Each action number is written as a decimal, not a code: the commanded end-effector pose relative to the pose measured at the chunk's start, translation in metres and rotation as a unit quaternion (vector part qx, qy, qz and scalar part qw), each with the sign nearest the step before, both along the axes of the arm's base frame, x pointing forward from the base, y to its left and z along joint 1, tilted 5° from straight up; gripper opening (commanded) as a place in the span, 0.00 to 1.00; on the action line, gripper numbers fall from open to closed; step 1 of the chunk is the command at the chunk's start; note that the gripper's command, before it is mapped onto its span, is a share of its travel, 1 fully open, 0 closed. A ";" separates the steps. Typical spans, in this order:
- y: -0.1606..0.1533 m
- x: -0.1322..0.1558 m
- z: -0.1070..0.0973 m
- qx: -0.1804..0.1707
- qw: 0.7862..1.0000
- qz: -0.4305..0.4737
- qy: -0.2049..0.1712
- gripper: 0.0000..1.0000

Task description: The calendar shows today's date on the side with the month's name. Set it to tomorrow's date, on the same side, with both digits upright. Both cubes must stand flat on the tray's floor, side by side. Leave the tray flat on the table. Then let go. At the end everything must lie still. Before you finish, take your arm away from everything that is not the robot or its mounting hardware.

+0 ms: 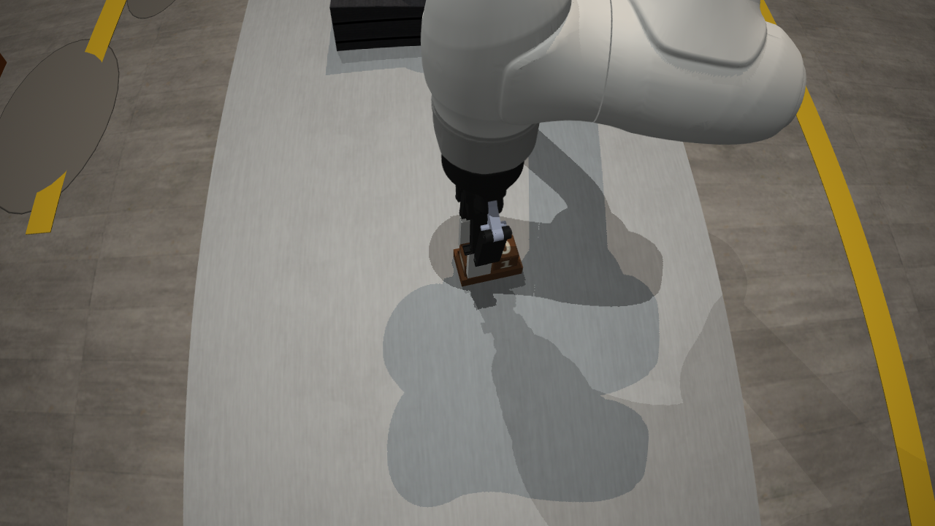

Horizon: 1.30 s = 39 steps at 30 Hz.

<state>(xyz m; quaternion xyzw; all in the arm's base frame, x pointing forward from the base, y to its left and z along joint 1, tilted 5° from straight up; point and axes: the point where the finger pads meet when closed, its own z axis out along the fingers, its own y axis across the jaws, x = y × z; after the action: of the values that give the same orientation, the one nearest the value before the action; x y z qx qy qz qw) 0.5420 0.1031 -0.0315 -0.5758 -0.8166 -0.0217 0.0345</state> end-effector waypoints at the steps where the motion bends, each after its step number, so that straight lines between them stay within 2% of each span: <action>1: 0.002 -0.004 -0.004 0.001 1.000 0.004 0.001 0.18; 13: 0.002 -0.004 -0.004 0.001 1.000 0.004 0.001 0.28; 27: 0.002 -0.004 -0.002 0.001 1.000 0.004 0.001 0.28; 35: 0.000 -0.003 0.023 0.001 1.000 0.004 0.001 0.28; 37: 0.000 -0.003 0.023 0.001 1.000 0.004 0.001 0.28; 39: -0.001 -0.003 0.033 0.001 1.000 0.004 0.001 0.28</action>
<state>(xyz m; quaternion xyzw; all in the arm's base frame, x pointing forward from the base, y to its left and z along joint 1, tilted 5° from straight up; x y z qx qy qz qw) 0.5365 0.1032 -0.0146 -0.5741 -0.8177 -0.0213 0.0366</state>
